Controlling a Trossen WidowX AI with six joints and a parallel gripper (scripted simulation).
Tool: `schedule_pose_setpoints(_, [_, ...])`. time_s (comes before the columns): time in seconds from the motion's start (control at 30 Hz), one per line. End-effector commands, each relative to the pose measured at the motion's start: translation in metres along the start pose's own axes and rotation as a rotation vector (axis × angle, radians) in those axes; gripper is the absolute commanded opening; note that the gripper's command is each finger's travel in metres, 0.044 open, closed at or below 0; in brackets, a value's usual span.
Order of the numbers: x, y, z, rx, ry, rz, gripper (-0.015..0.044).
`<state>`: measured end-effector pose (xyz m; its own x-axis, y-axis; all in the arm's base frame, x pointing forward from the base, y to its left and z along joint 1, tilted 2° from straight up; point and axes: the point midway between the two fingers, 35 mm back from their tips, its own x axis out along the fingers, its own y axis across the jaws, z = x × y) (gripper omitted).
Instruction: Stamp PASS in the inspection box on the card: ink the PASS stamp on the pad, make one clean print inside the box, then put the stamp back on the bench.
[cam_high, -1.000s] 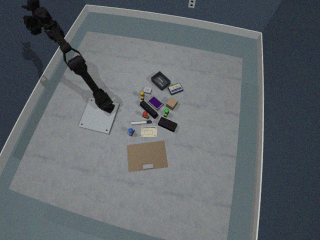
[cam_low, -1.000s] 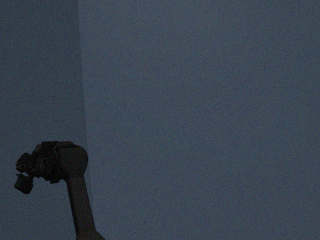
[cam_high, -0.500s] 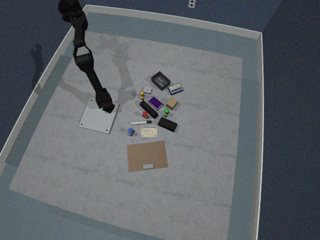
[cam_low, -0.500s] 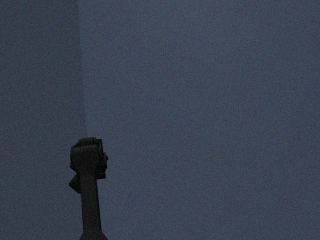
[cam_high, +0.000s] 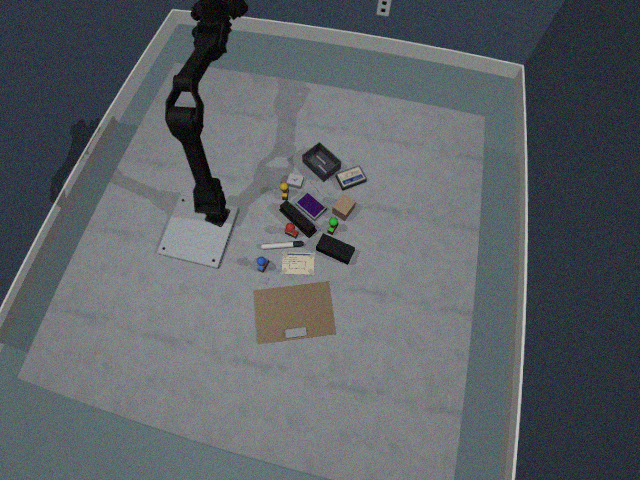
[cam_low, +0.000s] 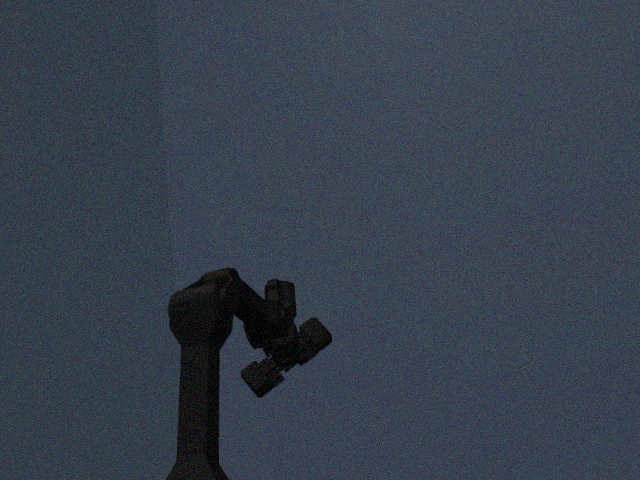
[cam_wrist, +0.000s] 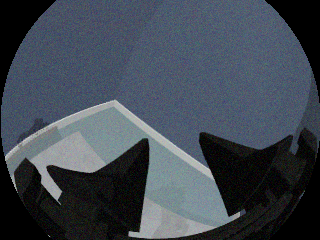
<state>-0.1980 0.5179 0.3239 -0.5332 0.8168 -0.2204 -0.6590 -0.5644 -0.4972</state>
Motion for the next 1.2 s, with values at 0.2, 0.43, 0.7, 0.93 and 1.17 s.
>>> schedule_pose_setpoints(0.2, [-0.051, -0.09, -0.126, 0.297, 0.323, -0.169, 0.0222])
schedule_pose_setpoints(0.43, [-0.12, -0.139, -0.219, 0.539, 0.555, -0.321, 0.0222])
schedule_pose_setpoints(0.7, [-0.226, -0.165, -0.304, 0.779, 0.786, -0.524, 0.0222])
schedule_pose_setpoints(0.93, [-0.3, -0.16, -0.349, 1.023, 0.902, -0.644, 0.0222])
schedule_pose_setpoints(1.17, [-0.403, -0.139, -0.395, 1.335, 1.057, -0.822, 0.0222])
